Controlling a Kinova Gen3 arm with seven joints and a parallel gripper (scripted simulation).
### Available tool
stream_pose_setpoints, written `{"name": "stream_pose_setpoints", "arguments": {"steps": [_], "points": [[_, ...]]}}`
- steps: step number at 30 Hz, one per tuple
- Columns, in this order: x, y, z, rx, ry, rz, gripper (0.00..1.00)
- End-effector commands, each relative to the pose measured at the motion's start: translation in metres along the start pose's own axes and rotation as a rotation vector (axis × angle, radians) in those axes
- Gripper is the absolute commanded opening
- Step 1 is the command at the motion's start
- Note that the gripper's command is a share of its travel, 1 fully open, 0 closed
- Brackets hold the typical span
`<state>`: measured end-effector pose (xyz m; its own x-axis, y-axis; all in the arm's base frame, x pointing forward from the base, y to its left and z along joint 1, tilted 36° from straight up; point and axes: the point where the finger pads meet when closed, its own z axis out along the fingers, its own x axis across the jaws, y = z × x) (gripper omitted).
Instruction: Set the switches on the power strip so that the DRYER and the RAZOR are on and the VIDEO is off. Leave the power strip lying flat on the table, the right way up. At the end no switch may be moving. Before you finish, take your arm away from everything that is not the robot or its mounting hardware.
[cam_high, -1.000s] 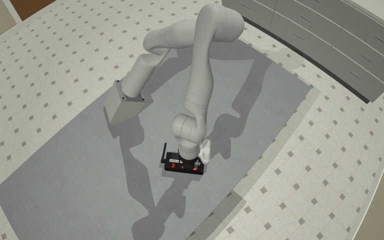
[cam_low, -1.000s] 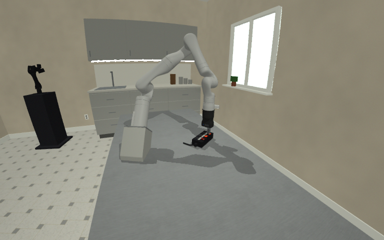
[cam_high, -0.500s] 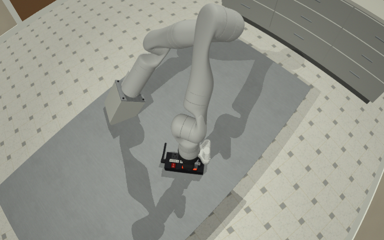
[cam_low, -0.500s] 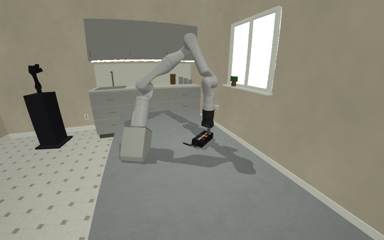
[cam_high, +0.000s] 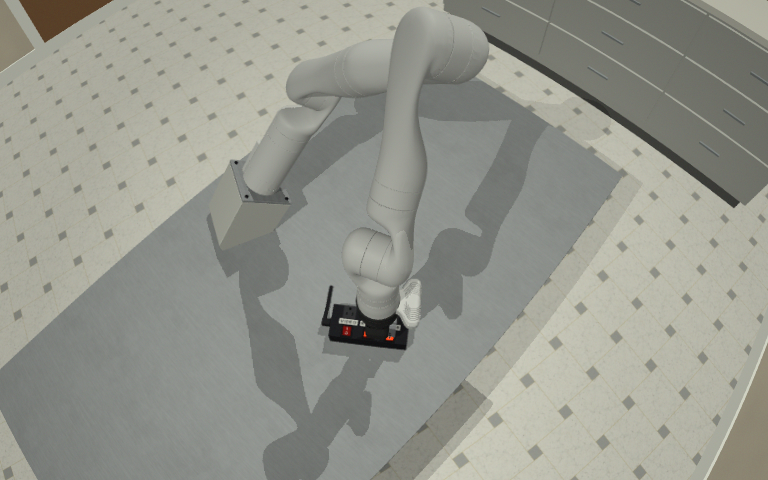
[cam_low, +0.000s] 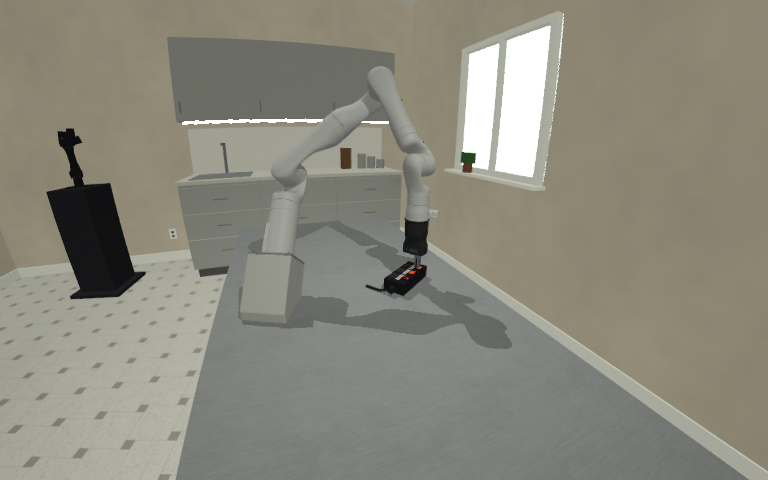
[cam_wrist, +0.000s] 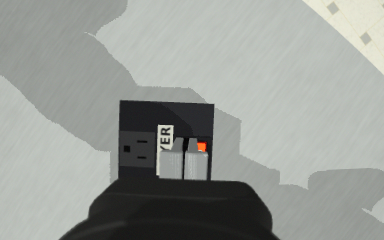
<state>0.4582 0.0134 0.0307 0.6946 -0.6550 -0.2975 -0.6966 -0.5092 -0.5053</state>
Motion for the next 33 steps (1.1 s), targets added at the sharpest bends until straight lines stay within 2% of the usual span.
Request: {"name": "stream_pose_setpoints", "arguments": {"steps": [1,12,25,33], "points": [[0.0,0.0,0.001,-0.001,0.0,0.0,0.0],[0.0,0.0,-0.001,-0.001,0.0,0.0,0.0],[0.0,0.0,-0.034,-0.001,0.0,0.0,0.0],[0.0,0.0,-0.038,-0.001,0.0,0.0,0.0]]}}
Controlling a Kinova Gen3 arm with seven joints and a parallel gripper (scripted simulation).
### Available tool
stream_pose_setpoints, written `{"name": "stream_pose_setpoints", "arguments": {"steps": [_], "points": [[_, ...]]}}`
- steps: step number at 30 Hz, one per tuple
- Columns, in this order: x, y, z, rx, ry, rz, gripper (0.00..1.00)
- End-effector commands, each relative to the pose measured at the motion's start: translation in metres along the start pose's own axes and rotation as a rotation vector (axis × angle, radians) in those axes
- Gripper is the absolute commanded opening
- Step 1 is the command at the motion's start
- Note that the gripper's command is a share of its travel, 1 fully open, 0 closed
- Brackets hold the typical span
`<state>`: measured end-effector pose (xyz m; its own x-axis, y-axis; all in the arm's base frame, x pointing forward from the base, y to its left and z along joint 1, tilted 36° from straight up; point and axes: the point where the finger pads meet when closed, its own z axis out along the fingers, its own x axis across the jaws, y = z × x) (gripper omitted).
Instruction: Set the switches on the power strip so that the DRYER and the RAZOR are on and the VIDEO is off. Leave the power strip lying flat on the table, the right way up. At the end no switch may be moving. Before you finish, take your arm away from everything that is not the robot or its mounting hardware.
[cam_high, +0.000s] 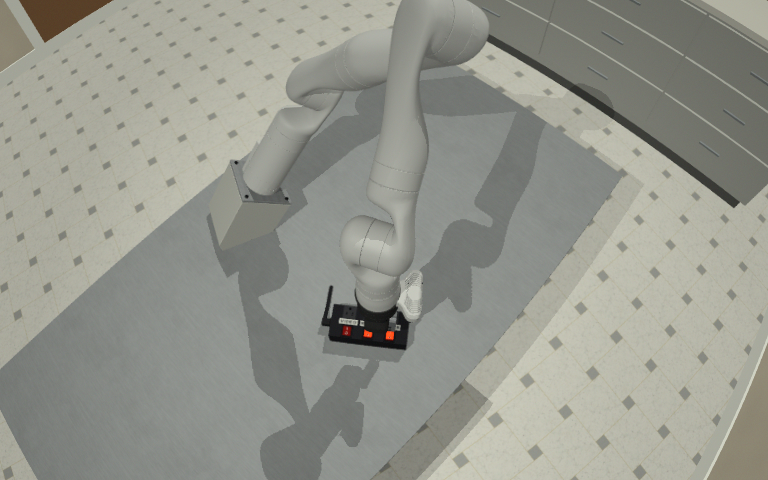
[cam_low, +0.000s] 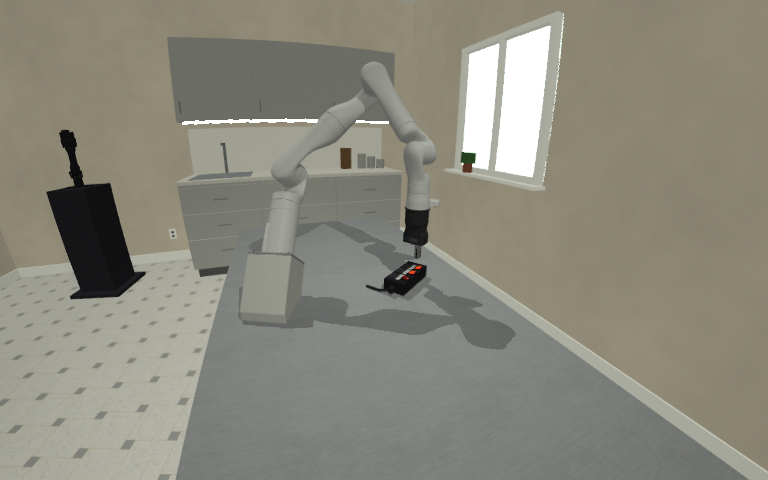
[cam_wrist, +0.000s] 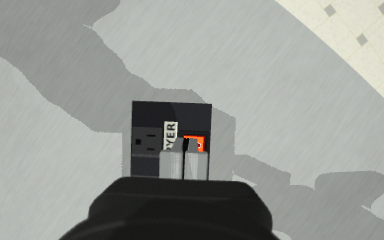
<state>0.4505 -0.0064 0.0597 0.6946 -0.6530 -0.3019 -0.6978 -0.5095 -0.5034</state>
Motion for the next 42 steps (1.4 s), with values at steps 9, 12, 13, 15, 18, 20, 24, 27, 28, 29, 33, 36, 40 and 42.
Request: {"name": "stream_pose_setpoints", "arguments": {"steps": [9,12,13,15,18,20,24,27,28,29,33,36,40,42], "points": [[0.001,-0.001,-0.002,0.001,0.004,-0.001,0.0],[0.001,-0.001,-0.002,0.001,0.004,-0.001,0.0],[0.001,-0.001,-0.002,0.001,0.004,-0.001,0.0],[0.001,-0.001,-0.002,0.001,0.004,-0.001,0.0],[0.001,-0.001,-0.002,0.001,0.004,-0.001,1.0],[0.001,-0.001,-0.003,0.001,0.004,-0.001,1.0],[0.001,-0.001,-0.011,0.001,0.004,-0.001,1.0],[0.001,-0.001,-0.023,0.001,0.004,-0.001,1.0],[0.001,-0.001,-0.029,0.001,0.004,-0.001,1.0],[0.001,-0.001,-0.029,0.001,0.004,-0.001,1.0],[0.001,-0.001,-0.046,0.001,0.004,-0.001,1.0],[0.001,-0.001,-0.065,0.001,0.004,-0.001,1.0],[0.001,-0.001,-0.086,0.001,0.004,-0.001,1.0],[0.001,-0.001,-0.093,0.001,0.004,-0.001,1.0]]}}
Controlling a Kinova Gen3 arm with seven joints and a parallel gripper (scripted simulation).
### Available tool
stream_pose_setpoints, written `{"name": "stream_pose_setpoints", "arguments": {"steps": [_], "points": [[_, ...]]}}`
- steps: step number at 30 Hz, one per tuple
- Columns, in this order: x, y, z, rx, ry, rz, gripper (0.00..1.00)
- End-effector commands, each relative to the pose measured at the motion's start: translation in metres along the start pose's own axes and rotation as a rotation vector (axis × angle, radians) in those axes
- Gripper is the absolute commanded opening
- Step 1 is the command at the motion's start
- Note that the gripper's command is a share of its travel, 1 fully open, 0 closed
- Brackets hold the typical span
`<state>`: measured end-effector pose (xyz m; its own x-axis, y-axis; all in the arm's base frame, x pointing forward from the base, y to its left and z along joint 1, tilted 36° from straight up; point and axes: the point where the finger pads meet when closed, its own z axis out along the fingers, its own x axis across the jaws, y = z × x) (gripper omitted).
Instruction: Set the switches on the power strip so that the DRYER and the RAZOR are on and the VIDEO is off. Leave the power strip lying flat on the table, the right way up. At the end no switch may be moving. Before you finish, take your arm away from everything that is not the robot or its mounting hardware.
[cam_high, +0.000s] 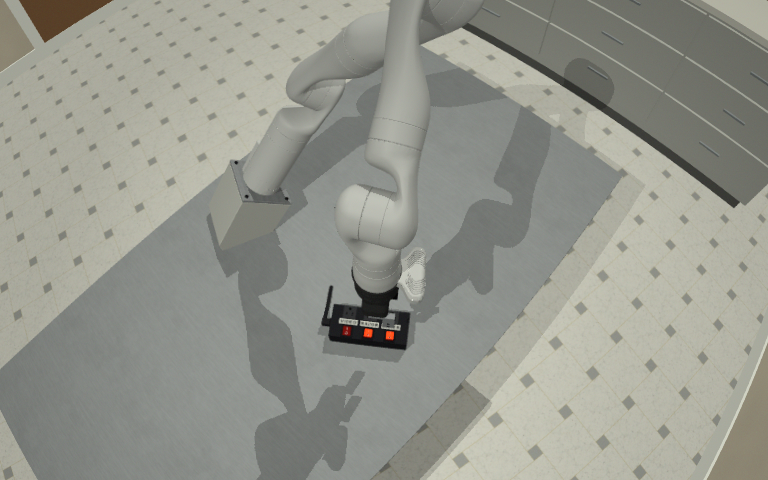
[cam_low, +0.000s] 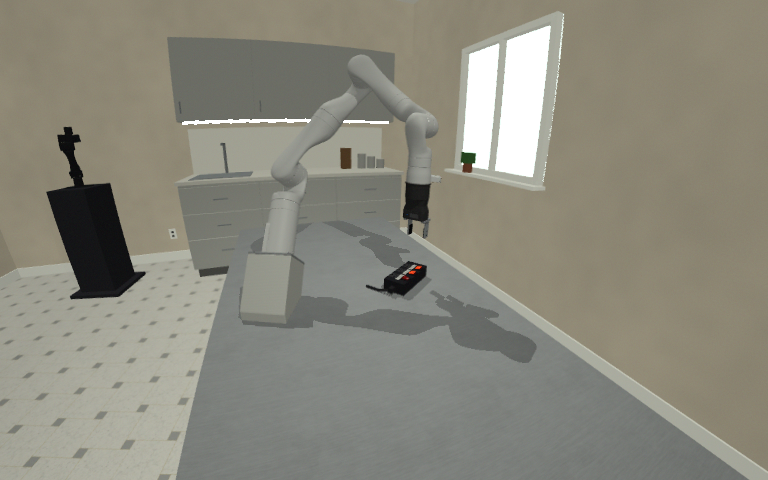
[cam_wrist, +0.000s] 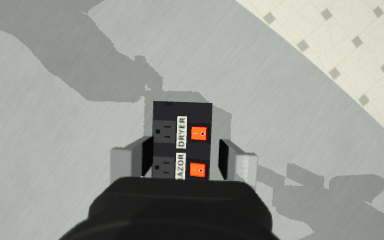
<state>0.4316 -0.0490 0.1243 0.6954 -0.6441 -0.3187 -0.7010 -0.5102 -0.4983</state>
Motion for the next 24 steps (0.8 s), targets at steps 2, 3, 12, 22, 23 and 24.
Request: {"name": "stream_pose_setpoints", "arguments": {"steps": [2,3,12,22,23,24], "points": [[0.0052,-0.0028,-0.019,0.006,0.023,-0.004,1.0],[0.0052,-0.0028,-0.0206,0.006,0.023,-0.004,1.0],[0.0051,-0.0028,-0.0225,0.006,0.023,-0.004,1.0],[0.0051,-0.0028,-0.0225,0.006,0.023,-0.004,1.0],[0.0051,-0.0028,-0.0225,0.006,0.023,-0.004,1.0],[0.0051,-0.0028,-0.0225,0.006,0.023,-0.004,1.0]]}}
